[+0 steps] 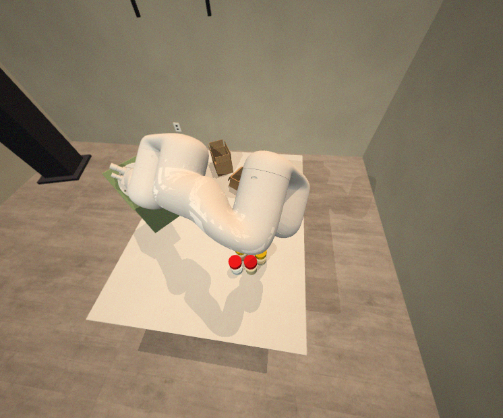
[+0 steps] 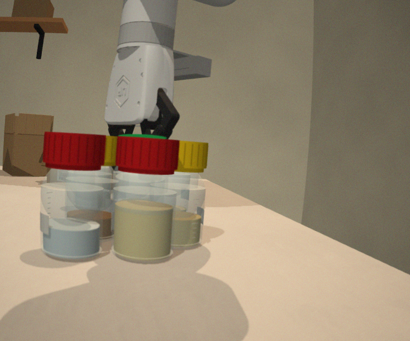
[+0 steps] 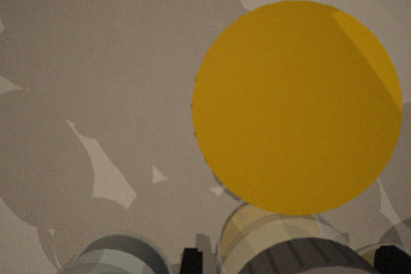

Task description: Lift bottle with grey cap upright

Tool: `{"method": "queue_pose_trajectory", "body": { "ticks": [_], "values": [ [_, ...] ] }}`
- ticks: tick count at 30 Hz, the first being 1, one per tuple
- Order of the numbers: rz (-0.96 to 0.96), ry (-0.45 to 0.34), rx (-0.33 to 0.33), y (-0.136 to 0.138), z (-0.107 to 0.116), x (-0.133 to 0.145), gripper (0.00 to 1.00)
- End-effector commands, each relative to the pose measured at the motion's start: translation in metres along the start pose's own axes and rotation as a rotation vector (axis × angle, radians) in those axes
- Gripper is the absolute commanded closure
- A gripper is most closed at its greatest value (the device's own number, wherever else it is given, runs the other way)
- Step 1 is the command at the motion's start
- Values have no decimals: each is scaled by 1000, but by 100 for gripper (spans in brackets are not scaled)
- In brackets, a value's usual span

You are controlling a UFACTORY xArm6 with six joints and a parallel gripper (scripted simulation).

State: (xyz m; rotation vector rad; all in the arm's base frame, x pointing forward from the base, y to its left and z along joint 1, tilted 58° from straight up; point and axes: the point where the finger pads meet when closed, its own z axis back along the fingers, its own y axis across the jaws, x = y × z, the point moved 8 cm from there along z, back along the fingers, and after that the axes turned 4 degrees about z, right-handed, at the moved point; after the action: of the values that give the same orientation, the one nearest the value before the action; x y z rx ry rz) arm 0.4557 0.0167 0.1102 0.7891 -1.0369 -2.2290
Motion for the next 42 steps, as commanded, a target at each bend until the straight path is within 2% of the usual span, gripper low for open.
{"method": "queue_pose_trajectory", "body": {
  "ticks": [1,27,28,42],
  "values": [
    [0,2,-1,0,11,0,21],
    [0,1,0,0,24,-1,21],
    [0,2,0,0,24,-1,100],
    [0,2,0,0,24,-1,100]
  ]
}}
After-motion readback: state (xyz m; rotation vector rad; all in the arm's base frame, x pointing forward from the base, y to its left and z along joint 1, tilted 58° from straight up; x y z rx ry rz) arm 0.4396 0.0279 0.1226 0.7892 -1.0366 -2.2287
